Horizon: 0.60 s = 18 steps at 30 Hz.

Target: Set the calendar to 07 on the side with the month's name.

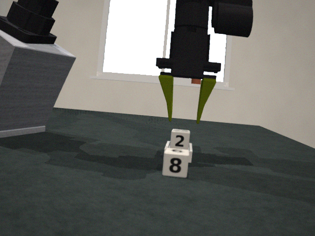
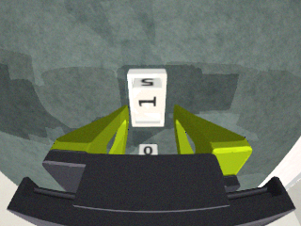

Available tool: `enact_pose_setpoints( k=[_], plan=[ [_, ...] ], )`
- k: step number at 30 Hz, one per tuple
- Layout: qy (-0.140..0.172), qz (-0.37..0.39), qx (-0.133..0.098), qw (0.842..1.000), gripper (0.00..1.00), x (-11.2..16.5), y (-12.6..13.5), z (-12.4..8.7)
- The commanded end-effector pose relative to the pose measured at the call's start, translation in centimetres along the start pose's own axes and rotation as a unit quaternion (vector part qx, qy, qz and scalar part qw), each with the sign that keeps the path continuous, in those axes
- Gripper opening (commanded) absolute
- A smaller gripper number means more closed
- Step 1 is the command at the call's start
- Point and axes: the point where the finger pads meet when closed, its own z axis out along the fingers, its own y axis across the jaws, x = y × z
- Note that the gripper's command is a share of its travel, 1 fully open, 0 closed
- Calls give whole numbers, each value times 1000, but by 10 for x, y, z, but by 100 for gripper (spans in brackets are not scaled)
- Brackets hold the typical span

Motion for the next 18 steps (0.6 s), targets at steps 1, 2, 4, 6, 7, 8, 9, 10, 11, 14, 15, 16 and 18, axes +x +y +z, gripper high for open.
enact_pose_setpoints(
  k=[1, 2, 4, 6, 7, 8, 9, 10, 11, 14, 15, 16, 18],
  plan=[
    [-3, 5, 17, 1000, 45, -4, -19, -25],
    [-3, 5, 18, 1000, 45, -3, -19, -31],
    [-4, 6, 19, 1000, 45, -3, -20, -42],
    [-4, 6, 20, 1000, 45, -3, -21, -53],
    [-4, 6, 20, 1000, 45, -3, -21, -57],
    [-4, 6, 20, 1000, 45, -3, -21, -61],
    [-4, 6, 21, 1000, 45, -3, -22, -64],
    [-4, 6, 21, 1000, 45, -3, -22, -67],
    [-4, 6, 21, 1000, 45, -3, -22, -68],
    [-4, 6, 21, 1000, 45, -3, -22, -70],
    [0, 8, -2, 1000, 45, 0, -8, -59],
    [0, 8, -2, 1000, 45, 0, -8, -59],
    [0, 8, -1, 1000, 100, 0, -8, -60]
  ],
)
